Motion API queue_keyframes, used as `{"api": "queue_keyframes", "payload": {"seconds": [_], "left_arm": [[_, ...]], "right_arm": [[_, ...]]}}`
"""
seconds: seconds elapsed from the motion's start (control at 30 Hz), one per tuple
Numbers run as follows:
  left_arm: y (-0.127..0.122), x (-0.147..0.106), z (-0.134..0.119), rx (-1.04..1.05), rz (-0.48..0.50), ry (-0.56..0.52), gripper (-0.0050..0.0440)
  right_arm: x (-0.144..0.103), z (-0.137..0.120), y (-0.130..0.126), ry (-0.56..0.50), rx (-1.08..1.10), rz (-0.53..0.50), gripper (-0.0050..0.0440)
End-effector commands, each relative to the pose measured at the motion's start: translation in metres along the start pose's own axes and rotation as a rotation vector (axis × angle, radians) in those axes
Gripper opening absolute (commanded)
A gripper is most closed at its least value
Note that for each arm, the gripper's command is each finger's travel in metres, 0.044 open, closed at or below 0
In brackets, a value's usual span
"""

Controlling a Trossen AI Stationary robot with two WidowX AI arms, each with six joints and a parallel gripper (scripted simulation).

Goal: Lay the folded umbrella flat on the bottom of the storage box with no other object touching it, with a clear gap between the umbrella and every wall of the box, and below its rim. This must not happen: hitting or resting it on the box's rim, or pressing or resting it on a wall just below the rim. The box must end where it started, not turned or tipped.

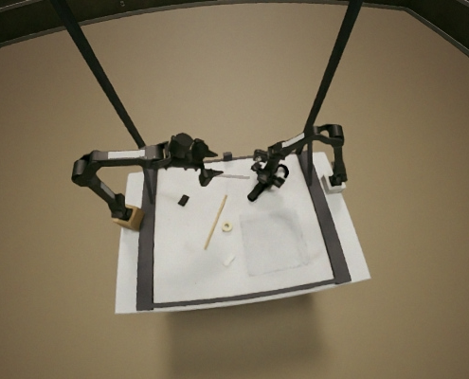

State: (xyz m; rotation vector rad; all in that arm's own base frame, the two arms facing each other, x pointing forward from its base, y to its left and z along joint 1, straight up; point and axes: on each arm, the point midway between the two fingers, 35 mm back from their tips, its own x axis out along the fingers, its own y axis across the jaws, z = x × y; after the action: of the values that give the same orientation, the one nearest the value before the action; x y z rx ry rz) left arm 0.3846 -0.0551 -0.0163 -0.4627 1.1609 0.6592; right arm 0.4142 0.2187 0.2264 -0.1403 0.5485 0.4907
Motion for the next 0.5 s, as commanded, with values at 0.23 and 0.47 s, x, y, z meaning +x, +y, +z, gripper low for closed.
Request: {"api": "queue_keyframes", "payload": {"seconds": [0.23, 0.47], "left_arm": [[-0.007, -0.017, 0.011, -0.01, -0.04, -0.023, 0.0108], [-0.006, -0.061, 0.027, -0.012, -0.041, -0.026, 0.0]], "right_arm": [[-0.006, 0.01, 0.001, -0.026, -0.003, 0.002, 0.04], [-0.006, 0.01, 0.001, -0.026, -0.003, 0.002, 0.04]]}}
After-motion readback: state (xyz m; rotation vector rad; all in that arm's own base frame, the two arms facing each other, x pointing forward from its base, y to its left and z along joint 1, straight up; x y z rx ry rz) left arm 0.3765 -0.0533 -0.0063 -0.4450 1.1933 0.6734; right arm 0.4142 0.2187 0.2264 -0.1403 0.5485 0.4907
